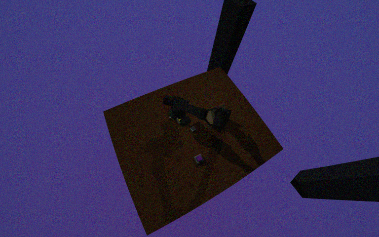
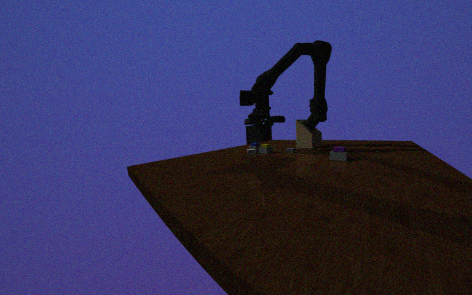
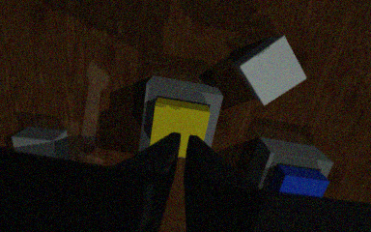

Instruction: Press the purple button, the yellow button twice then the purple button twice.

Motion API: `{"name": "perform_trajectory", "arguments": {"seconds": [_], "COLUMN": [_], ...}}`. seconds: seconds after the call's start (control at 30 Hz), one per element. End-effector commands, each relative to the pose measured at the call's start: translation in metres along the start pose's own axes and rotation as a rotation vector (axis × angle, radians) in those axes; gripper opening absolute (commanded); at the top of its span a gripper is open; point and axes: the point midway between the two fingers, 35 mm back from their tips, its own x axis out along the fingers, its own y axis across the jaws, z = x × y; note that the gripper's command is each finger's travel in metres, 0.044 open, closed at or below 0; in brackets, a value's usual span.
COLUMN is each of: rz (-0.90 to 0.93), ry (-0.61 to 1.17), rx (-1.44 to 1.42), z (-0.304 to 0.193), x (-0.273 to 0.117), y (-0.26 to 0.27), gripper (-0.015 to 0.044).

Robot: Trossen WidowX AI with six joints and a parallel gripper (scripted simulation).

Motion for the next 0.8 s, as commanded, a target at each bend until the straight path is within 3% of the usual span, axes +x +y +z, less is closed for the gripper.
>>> {"name": "perform_trajectory", "arguments": {"seconds": [0.0,0.77], "rz": [0.016,0.017], "ry": [0.011,0.011], "rx": [0.015,0.014], "z": [-0.005,-0.005], "x": [0.011,0.030], "y": [0.002,0.003], "gripper": [0.0020,0.0020]}}
